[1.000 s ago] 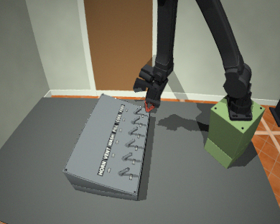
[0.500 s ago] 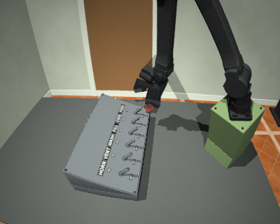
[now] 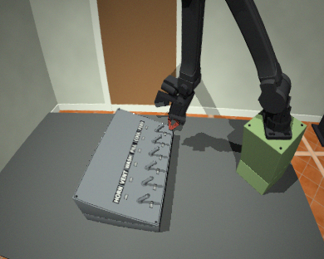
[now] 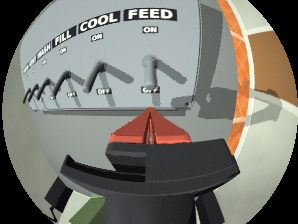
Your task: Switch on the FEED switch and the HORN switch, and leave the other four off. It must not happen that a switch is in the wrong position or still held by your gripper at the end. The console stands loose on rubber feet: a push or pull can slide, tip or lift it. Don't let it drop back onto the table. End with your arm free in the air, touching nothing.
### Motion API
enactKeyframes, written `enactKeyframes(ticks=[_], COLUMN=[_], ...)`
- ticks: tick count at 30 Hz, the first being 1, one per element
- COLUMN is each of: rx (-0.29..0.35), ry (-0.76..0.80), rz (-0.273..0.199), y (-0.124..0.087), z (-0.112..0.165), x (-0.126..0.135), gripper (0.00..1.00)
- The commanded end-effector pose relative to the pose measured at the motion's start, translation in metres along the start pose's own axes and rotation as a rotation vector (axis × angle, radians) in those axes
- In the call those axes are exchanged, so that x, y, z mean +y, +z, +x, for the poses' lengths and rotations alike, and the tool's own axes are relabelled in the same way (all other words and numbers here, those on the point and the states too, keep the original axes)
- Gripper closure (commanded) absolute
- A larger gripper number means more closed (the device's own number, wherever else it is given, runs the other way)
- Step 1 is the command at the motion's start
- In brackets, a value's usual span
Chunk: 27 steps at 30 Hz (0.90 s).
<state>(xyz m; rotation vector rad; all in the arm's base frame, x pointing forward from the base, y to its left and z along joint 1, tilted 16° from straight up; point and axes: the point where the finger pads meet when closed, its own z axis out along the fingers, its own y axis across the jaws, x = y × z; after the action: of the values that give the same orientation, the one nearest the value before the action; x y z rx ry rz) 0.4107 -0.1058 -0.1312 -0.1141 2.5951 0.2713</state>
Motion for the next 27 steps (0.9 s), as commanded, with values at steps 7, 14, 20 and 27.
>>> enactKeyframes(ticks=[7,14,20,27], rx=[-0.032,-0.032,-0.029,-0.021], ry=[-0.013,-0.013,-0.012,-0.009], rz=[0.011,0.011,0.01,0.006], y=[0.0019,0.0019,0.0032,0.0043], z=[-0.0155,-0.0155,-0.0163,-0.0137], x=[-0.004,-0.004,-0.0041,-0.0033], gripper=[1.0,1.0,1.0,1.0])
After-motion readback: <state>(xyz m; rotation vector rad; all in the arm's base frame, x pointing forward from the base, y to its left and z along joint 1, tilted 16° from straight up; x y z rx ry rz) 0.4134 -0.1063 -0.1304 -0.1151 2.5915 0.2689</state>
